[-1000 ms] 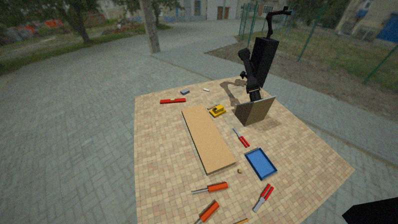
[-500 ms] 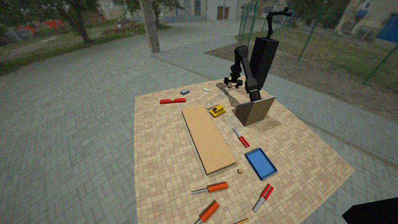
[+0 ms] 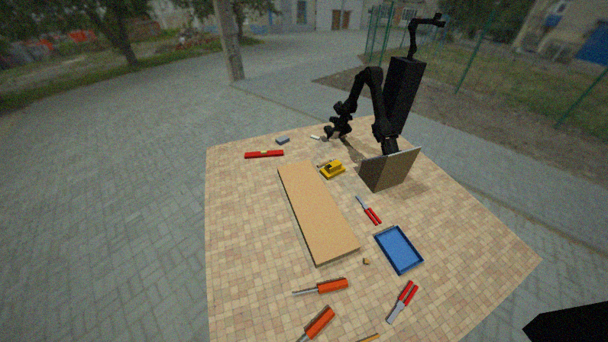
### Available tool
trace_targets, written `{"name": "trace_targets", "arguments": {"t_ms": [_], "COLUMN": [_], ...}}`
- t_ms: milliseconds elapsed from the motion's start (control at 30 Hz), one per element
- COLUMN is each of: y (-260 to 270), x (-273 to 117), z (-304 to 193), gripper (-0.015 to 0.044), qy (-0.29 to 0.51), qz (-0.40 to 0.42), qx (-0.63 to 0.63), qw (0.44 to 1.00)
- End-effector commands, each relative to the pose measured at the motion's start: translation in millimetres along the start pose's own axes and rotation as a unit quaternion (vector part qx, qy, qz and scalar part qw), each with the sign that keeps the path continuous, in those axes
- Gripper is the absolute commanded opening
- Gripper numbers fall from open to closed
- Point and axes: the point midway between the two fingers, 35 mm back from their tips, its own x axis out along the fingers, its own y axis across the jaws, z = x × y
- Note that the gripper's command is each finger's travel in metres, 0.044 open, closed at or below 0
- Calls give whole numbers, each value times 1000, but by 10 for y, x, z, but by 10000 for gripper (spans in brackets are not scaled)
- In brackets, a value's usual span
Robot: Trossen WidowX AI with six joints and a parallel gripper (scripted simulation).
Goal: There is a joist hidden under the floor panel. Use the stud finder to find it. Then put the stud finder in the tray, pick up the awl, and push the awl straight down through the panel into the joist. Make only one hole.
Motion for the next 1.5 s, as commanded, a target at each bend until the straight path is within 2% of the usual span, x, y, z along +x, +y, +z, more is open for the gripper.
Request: {"name": "trace_targets", "arguments": {"t_ms": [0, 167, 300, 467, 633, 1167, 1467], "y": [500, 1148, 1525, 1821, 1878, 1848, 1845], "x": [-42, -245, -491, -853, -1149, -1179, -1050], "z": [-344, -846, -1271, -1790, -2203, -2270, -2313], "gripper": [440, 440, 440, 440, 440, 440, 440], "qy": [38, 73, 87, 84, 70, 69, 70], "qz": [34, 86, 125, 167, 186, 186, 186], "qx": [-102, -274, -414, -584, -715, -719, -719], "qw": [993, 955, 898, 790, 671, 666, 666]}}
